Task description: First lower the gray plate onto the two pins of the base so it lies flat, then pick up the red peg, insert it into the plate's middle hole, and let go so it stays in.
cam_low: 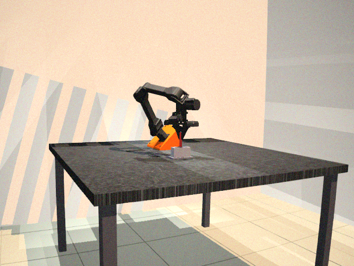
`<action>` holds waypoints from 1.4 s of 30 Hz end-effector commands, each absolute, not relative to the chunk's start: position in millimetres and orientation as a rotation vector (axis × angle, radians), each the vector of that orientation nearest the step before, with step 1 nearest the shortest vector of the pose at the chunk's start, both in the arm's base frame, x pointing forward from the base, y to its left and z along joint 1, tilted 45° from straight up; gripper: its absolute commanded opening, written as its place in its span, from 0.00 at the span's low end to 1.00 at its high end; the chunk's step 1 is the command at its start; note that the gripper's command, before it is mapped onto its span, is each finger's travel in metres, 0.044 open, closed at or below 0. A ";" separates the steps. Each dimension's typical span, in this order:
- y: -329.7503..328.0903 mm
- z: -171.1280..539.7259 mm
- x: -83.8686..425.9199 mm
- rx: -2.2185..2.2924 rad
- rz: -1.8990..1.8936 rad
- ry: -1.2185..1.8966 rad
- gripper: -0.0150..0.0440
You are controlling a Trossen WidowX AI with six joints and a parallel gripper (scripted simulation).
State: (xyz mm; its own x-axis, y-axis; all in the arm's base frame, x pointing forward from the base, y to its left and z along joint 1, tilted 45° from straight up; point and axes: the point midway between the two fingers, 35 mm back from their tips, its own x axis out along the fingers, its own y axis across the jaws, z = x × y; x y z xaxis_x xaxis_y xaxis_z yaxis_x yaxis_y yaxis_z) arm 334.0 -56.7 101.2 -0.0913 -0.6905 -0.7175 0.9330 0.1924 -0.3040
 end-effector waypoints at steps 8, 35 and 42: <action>-58.8 99.9 334.1 0.339 -1.400 0.918 0.25; -57.0 101.0 334.0 0.338 -1.401 0.918 0.51; -52.7 104.3 334.3 0.332 -1.402 0.919 0.51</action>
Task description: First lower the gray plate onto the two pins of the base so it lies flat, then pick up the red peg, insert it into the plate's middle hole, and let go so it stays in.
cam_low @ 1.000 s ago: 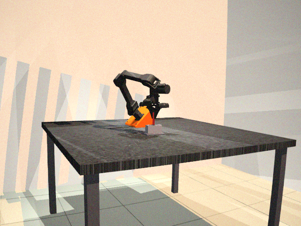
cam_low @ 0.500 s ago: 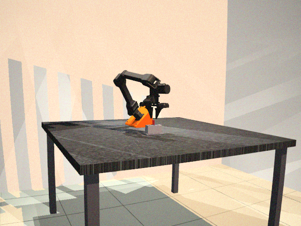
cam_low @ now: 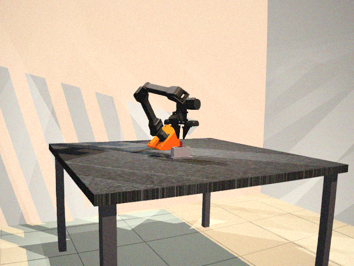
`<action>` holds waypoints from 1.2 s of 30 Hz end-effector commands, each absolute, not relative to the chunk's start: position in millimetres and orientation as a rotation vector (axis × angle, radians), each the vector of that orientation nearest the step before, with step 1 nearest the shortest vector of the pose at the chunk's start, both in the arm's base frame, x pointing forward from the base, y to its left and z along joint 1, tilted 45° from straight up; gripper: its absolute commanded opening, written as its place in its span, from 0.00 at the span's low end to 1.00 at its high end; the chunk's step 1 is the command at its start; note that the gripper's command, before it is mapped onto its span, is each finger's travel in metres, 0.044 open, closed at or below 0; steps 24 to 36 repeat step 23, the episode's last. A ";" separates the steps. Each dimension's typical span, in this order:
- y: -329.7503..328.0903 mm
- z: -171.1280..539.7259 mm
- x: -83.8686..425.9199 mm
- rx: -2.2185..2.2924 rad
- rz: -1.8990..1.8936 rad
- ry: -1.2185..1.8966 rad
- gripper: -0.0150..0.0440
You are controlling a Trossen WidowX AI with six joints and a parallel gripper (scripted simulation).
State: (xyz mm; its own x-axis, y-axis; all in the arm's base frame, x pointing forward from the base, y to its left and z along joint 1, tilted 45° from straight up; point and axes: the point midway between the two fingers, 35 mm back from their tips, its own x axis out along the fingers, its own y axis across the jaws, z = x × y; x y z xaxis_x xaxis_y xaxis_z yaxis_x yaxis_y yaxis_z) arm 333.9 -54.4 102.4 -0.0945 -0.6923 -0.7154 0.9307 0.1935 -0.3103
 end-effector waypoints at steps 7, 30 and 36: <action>-48.8 107.6 334.4 0.332 -1.402 0.919 0.51; -41.4 116.8 335.4 0.332 -1.402 0.920 0.51; -41.4 116.8 335.4 0.332 -1.402 0.920 0.51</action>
